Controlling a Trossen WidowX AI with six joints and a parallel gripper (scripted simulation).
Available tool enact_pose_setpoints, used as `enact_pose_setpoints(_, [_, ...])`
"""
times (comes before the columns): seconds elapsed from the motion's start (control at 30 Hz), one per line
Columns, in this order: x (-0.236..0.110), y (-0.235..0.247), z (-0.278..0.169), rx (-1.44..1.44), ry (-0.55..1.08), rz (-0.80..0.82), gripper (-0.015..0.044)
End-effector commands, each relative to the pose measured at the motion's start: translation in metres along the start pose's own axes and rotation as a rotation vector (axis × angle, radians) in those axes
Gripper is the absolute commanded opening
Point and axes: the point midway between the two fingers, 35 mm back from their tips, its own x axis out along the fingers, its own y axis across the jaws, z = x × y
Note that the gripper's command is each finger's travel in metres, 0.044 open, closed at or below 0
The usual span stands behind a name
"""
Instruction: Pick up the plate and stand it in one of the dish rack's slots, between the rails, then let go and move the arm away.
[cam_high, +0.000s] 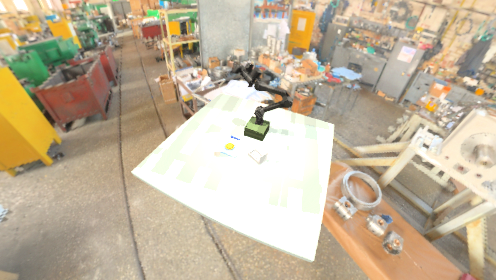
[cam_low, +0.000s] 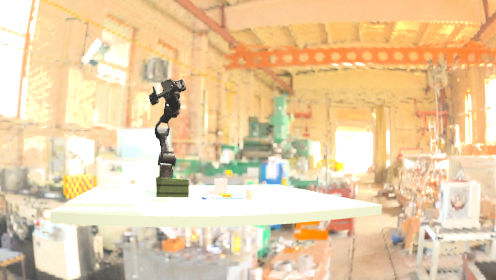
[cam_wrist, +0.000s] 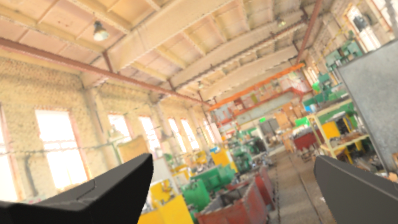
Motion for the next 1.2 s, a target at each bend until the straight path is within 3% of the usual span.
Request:
enact_pose_setpoints(0.0, [0.006, 0.017, -0.026, -0.067, 0.102, 0.058, 0.04])
enact_pose_setpoints(0.57, [-0.011, 0.09, -0.146, -0.337, 0.521, 0.353, 0.04])
enact_pose_setpoints(1.17, [-0.093, 0.144, -0.255, -0.628, 0.905, 0.721, 0.04])
